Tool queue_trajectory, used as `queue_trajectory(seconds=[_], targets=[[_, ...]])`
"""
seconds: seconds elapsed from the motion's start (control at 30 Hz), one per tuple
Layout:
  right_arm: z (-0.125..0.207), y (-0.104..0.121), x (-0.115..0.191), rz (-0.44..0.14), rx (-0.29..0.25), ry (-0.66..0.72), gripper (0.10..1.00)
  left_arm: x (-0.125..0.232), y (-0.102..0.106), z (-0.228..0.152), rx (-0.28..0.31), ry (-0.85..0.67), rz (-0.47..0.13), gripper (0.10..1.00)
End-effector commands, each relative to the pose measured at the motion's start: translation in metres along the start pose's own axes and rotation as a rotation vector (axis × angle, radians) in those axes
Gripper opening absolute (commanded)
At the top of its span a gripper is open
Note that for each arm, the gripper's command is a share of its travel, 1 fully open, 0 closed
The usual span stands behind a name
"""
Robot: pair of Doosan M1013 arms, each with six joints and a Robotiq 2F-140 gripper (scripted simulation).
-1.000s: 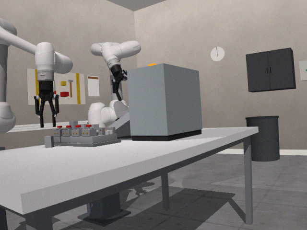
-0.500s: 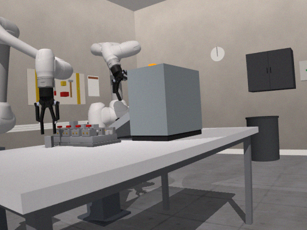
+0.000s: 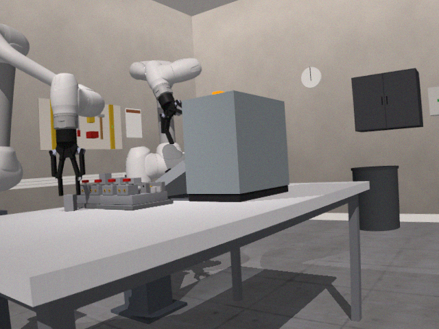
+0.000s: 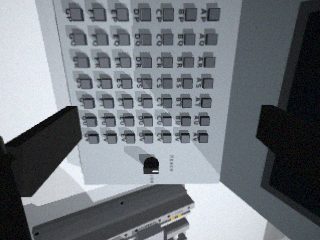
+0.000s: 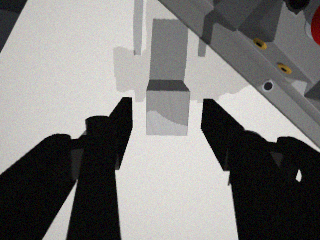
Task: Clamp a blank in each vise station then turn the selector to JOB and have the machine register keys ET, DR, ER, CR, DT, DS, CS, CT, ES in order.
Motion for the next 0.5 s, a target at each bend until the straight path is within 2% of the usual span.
queue_trajectory(seconds=[0.0, 0.3, 0.33, 0.47], targets=[[0.0006, 0.0041, 0.0000, 0.000, 0.002, 0.000, 0.460, 0.0001, -0.0005, 0.0005, 0.001, 0.000, 0.000, 1.000], [0.0006, 0.0070, 0.0000, 0.000, 0.002, 0.000, 0.460, 0.0001, -0.0005, 0.0005, 0.001, 0.000, 0.000, 1.000], [0.0006, 0.0070, 0.0000, 0.000, 0.002, 0.000, 0.099, 0.0001, -0.0005, 0.0005, 0.001, 0.000, 0.000, 1.000], [0.0006, 0.0060, 0.0000, 0.000, 0.002, 0.000, 0.099, 0.0001, -0.0005, 0.0005, 0.001, 0.000, 0.000, 1.000]])
Point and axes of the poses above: on each arm, the point where the finger pads meet when closed, its own y axis out along the fingers, its own z axis across the jaws, x = y × z, the point moved 2 cm from there along -y, back along the fingers, and after that the axes turned 3 degrees about -y, right-handed, at the moved point
